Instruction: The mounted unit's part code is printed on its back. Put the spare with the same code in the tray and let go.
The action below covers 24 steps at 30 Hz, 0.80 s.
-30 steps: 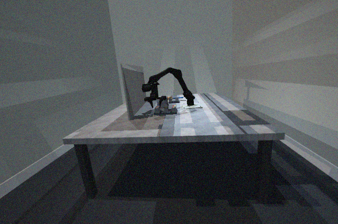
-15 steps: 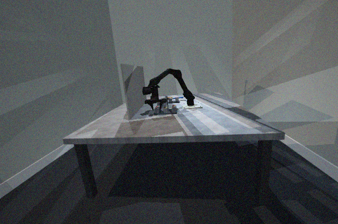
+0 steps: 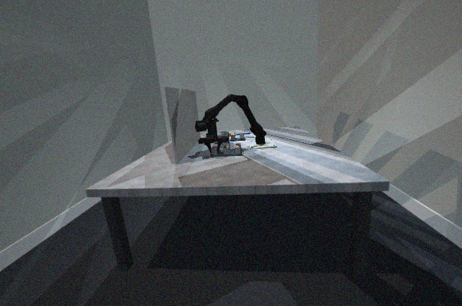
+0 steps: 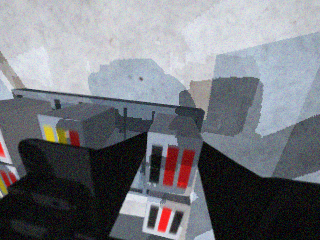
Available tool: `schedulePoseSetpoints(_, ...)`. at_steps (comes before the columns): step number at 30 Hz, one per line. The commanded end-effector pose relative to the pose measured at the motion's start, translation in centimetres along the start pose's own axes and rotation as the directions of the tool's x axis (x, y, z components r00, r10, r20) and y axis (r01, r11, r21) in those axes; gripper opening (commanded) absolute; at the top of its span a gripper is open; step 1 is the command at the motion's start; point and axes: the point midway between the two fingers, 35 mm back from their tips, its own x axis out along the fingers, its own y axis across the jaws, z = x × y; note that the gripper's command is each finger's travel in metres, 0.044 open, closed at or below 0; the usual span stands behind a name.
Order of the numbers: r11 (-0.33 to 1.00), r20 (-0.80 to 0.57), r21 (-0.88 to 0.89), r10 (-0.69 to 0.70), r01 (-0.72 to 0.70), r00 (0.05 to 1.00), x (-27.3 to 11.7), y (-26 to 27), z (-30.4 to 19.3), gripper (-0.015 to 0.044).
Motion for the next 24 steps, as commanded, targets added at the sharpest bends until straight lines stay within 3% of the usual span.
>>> schedulePoseSetpoints(1, 1.000, 0.000, 0.000, 0.000, 0.000, 1.000, 0.0, 0.0, 0.0, 0.0162)
schedulePoseSetpoints(7, 1.000, 0.000, 0.000, 0.000, 0.000, 1.000, 0.0, 0.0, 0.0, 0.0122)
schedulePoseSetpoints(12, 1.000, 0.000, 0.000, 0.000, 0.000, 1.000, 0.0, 0.0, 0.0, 0.0000)
schedulePoseSetpoints(24, 1.000, 0.000, -0.001, -0.001, 0.001, 1.000, -1.8, -0.2, 0.1, 0.0000)
